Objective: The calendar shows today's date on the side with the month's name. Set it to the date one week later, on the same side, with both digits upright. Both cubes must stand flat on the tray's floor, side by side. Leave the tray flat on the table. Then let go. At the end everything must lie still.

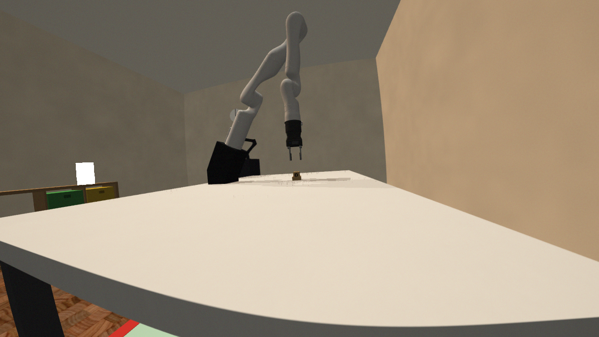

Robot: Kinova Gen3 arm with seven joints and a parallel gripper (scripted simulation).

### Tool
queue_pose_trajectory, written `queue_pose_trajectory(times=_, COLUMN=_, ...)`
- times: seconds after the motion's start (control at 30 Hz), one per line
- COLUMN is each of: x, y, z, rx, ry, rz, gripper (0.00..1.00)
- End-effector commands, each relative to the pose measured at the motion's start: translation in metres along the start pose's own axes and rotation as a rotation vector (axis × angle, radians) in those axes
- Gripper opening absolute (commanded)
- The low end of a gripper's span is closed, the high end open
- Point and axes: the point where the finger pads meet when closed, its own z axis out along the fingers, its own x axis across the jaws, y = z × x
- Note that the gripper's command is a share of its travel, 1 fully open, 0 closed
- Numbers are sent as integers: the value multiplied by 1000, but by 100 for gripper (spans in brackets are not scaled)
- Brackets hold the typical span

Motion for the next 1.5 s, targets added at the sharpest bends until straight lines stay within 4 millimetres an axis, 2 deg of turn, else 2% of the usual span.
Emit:
queue_pose_trajectory(times=0.0, x=-1, y=-1, z=2, rx=3, ry=-3, rz=0, gripper=87)
queue_pose_trajectory(times=0.83, x=-2, y=-1, z=36, rx=3, ry=-3, rz=0, gripper=87)
queue_pose_trajectory(times=1.47, x=-2, y=-1, z=49, rx=3, ry=-3, rz=0, gripper=87)
